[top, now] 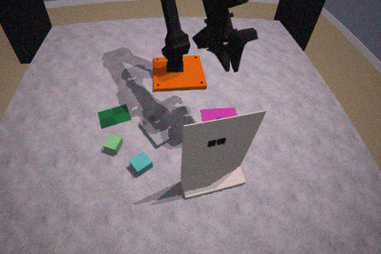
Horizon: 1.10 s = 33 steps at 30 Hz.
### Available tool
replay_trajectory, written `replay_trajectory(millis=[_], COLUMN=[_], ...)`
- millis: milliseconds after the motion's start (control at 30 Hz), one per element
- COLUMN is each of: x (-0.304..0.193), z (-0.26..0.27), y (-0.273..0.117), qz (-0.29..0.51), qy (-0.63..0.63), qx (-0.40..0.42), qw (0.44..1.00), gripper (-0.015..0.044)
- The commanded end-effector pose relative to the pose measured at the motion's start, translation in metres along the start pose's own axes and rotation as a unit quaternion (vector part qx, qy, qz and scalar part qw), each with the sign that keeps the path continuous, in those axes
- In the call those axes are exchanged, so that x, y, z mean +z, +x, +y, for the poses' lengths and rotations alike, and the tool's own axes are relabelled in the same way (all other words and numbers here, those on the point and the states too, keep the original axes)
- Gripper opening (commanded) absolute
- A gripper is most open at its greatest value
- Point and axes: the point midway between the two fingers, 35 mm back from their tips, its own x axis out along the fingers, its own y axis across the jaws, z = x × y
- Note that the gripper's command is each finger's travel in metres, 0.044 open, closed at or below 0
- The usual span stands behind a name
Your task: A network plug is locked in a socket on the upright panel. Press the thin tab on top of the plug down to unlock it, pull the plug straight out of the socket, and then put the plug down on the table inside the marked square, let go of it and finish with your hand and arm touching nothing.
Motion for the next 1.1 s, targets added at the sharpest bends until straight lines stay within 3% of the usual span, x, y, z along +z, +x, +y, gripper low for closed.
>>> replay_trajectory(millis=[0, 167, 533, 1067], x=[0.0002, 0.0002, 0.0002, 0.0002], z=[0.0049, 0.0089, 0.0089, 0.0089], y=[-0.0106, -0.0198, -0.0198, -0.0198], qz=[-0.001, -0.001, -0.001, -0.001], qy=[0.000, 0.000, 0.000, 0.000], qx=[-0.003, -0.003, -0.003, -0.003], qw=[1.000, 1.000, 1.000, 1.000], gripper=[0.0156, 0.0156, 0.0440, 0.0440])
